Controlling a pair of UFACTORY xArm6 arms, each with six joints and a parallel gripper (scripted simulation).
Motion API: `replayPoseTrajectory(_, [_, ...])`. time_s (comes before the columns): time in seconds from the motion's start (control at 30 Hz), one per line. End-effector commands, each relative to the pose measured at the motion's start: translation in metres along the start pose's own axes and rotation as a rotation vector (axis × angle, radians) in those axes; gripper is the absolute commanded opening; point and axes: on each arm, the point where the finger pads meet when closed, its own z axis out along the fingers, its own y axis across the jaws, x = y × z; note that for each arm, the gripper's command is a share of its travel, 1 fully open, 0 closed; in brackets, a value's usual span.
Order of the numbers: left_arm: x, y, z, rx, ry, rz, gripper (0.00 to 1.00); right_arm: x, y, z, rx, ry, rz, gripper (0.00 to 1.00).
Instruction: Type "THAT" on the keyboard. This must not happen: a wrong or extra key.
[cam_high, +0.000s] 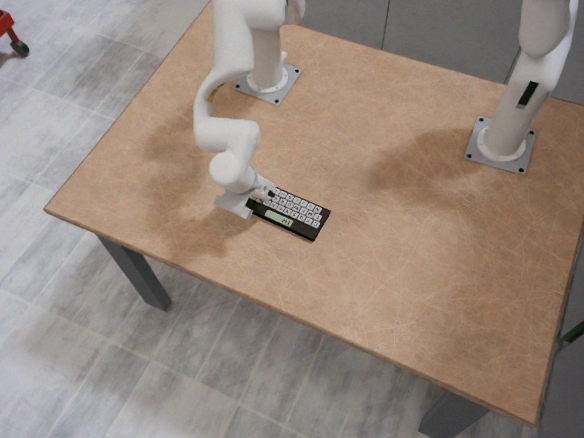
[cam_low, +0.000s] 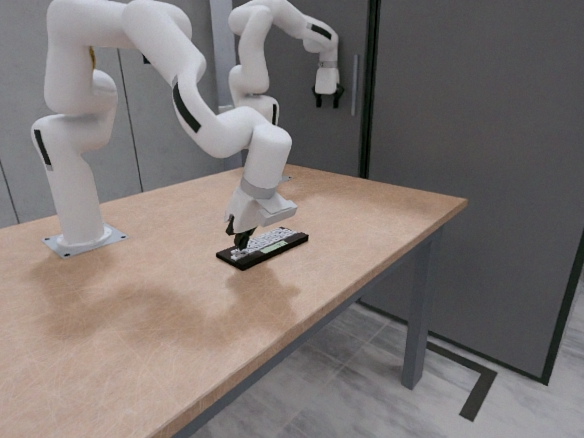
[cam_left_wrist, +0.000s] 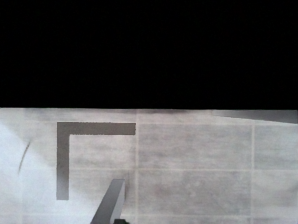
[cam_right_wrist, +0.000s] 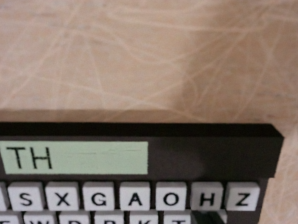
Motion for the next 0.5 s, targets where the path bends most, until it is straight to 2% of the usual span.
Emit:
replayPoseTrajectory(0.0, [0.001,0.000,-0.002,0.000,0.004,0.000,1.00,0.001,-0.006,-0.002,0.002,0.004,0.000,0.00])
replayPoseTrajectory(0.27, [0.001,0.000,-0.002,0.000,0.004,0.000,1.00,0.001,-0.030,-0.002,0.002,0.004,0.000,0.00])
replayPoseTrajectory(0.47, [0.001,0.000,-0.002,0.000,0.004,0.000,1.00,0.001,-0.037,-0.002,0.002,0.004,0.000,0.00])
